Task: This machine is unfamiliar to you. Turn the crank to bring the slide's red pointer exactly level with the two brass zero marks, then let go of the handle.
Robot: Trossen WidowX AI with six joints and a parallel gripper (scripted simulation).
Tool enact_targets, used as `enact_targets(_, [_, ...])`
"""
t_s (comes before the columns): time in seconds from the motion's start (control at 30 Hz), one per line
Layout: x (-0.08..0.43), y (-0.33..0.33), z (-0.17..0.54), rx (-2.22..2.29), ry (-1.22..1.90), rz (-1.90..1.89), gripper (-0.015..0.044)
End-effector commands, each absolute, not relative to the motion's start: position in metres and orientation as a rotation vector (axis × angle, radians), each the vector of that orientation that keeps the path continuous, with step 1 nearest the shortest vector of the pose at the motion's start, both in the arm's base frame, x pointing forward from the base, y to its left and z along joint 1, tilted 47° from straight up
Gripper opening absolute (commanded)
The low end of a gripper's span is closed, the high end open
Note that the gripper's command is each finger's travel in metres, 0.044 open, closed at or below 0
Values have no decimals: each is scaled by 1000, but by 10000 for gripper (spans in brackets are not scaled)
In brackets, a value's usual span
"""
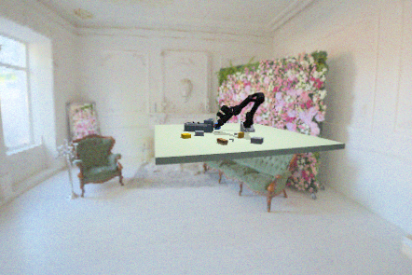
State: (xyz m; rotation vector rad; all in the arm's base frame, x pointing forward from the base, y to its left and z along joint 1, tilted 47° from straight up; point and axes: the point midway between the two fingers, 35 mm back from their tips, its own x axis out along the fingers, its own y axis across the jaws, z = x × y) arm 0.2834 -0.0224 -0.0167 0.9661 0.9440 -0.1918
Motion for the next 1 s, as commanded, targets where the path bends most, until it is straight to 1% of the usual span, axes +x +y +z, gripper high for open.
enact_targets(0.0, [283, -23, -17, 966, 944, -193, 262])
enact_targets(0.23, [283, -23, -17, 966, 944, -193, 440])
enact_targets(0.77, [284, -62, 20, 963, 945, -194, 440])
enact_targets(0.97, [289, -89, 40, 960, 953, -200, 440])
